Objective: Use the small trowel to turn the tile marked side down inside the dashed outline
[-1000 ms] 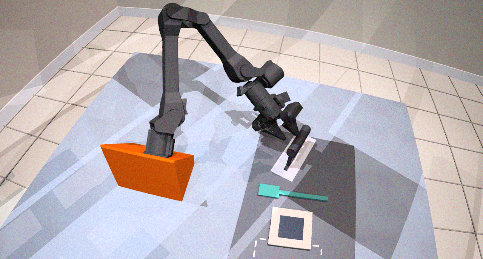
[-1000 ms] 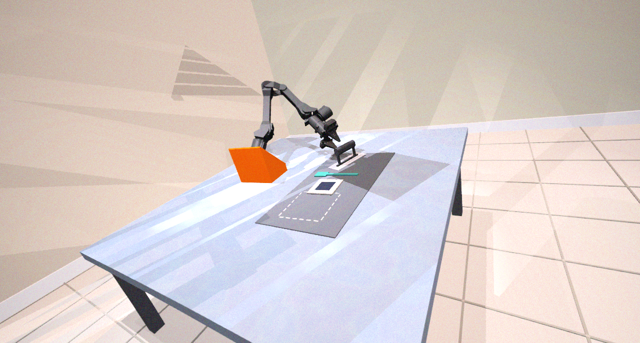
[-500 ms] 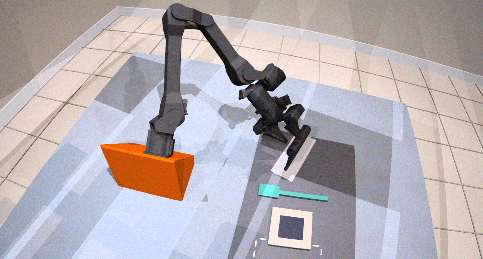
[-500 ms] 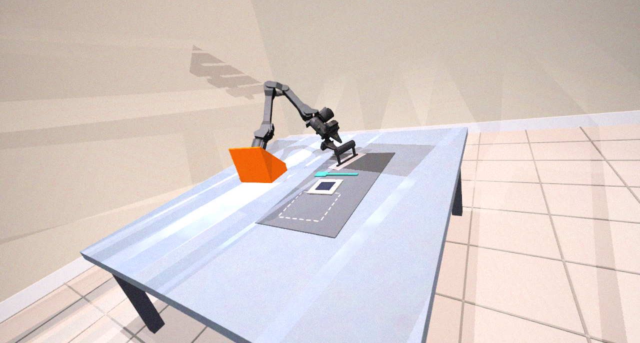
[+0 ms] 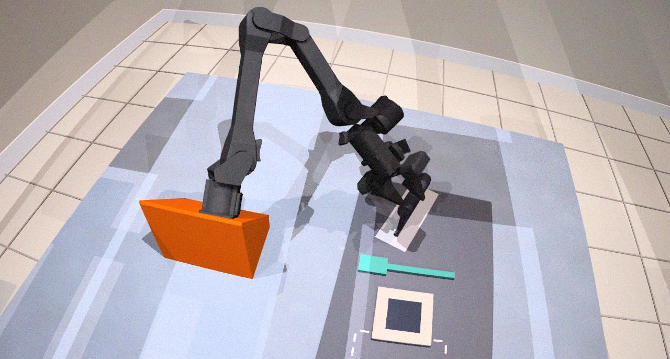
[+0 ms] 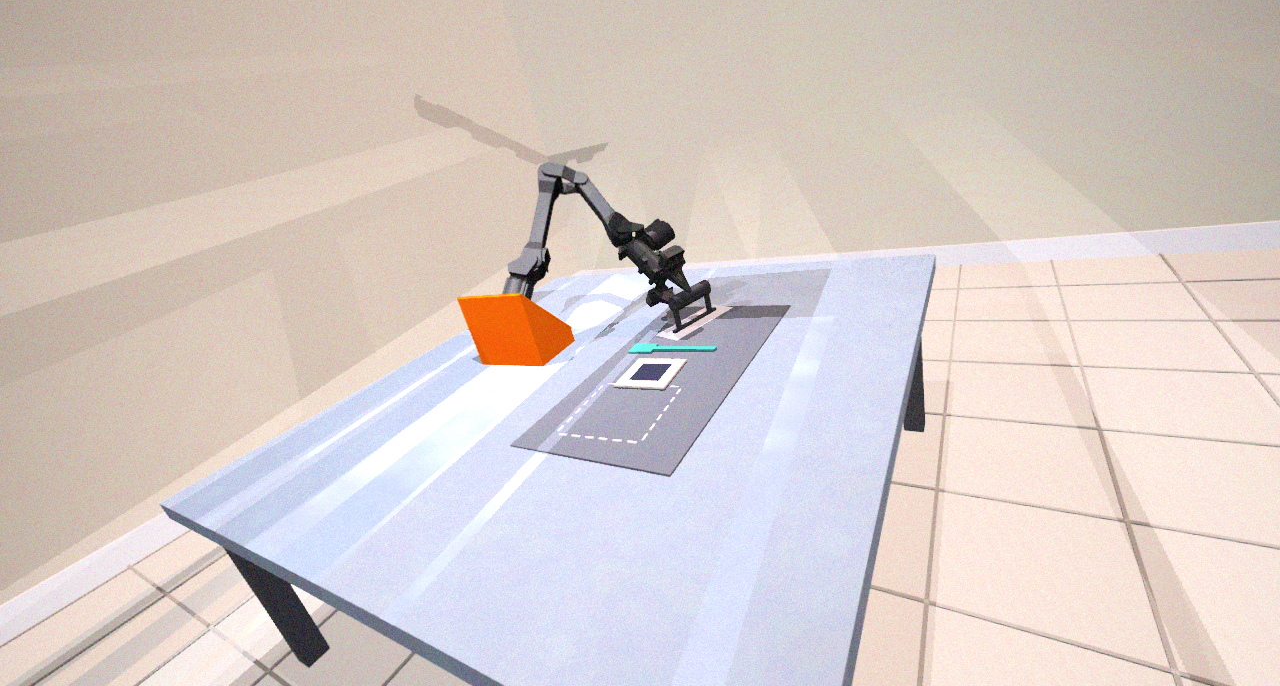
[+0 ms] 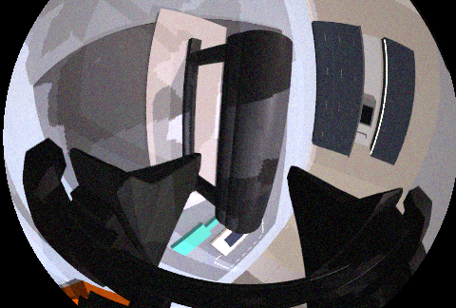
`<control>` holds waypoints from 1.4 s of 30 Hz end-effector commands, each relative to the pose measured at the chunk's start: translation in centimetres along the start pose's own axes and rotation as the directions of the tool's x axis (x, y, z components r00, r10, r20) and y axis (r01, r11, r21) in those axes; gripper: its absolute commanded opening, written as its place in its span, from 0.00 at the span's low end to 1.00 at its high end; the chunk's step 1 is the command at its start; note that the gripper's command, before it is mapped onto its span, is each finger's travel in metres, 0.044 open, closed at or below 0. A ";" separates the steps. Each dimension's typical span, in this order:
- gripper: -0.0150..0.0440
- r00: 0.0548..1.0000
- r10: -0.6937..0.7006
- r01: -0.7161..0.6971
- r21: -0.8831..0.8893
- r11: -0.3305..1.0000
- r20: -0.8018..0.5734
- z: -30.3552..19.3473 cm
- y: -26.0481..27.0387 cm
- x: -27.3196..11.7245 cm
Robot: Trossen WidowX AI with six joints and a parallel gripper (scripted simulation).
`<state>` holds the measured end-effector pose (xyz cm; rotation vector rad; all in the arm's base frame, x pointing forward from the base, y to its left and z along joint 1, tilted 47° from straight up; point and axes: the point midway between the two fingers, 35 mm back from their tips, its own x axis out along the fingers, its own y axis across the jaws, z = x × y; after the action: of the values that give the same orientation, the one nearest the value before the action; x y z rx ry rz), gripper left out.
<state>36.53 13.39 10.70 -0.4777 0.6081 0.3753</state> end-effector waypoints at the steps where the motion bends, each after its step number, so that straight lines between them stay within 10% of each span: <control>1: 0.76 1.000 0.000 0.000 -0.013 1.000 -0.005 0.0 0.0 0.8; 15: 0.76 1.000 0.001 -0.002 -0.045 0.999 -0.016 -0.2 0.1 2.8; 21: 0.50 1.000 0.001 -0.002 -0.045 0.999 -0.016 -0.2 0.1 2.8; 42: 0.26 1.000 0.001 -0.002 -0.045 0.999 -0.016 -0.2 0.1 2.8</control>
<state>38.48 13.88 8.87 -0.5228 0.6169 0.3868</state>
